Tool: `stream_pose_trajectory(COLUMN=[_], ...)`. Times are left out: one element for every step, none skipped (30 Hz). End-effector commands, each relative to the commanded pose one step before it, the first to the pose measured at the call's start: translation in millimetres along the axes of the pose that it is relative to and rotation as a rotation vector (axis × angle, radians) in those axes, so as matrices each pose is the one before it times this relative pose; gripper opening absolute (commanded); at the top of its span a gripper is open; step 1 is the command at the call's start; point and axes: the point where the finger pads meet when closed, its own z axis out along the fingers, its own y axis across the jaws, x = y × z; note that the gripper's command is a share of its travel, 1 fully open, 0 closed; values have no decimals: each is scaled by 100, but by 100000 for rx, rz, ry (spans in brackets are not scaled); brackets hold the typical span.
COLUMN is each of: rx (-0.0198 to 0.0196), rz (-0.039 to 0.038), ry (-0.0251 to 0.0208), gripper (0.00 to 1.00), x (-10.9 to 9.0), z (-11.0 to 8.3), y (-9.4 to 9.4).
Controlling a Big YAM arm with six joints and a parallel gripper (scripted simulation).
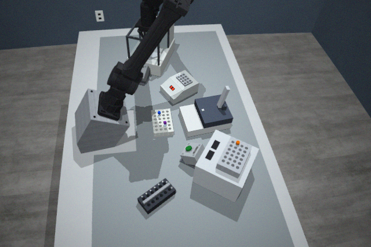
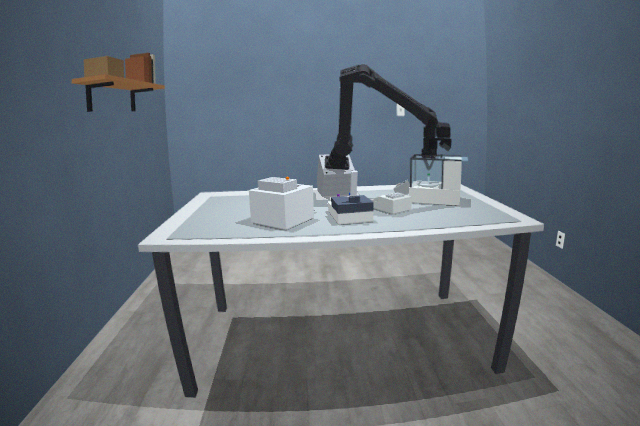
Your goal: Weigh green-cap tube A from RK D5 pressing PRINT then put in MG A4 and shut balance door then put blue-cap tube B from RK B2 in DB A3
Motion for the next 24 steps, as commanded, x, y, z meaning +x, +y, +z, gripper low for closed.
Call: stream_pose_trajectory(rx=[-339,197,10,-25,-72,-592,0,0,-428,432,-1,-246,234,154,151,164,116,-9,-15,-17,-17,-54,-63,0], rz=[149,-544,-65,83,211,841,0,0,1218,-1216,0,916,-128,-299,-418,-447,-337,-292,-265,-10,389,579,213,0], ry=[-606,919,113,-141,-361,-2597,0,0,-1867,1867,0,-1110,799,646,706,755,571,103,110,-16,-291,-590,-365,0], gripper=[36,36,36,36,36,36,36,36,36,36,36,36,36,36,36,36,36,36,36,36,36,36,36,36], x=[-846,525,97,-21,-273,-770,0,0,-851,863,0,-611,242,220,255,266,230,145,142,18,-155,-260,-126,0], z=[794,447,191,108,85,-1399,0,0,-249,229,1,101,363,288,295,291,225,96,100,2,-104,-93,-40,0], y=[-258,47,-6,-33,4,142,0,0,-495,490,0,-451,-36,64,89,84,54,104,95,-21,-165,-148,-29,0])
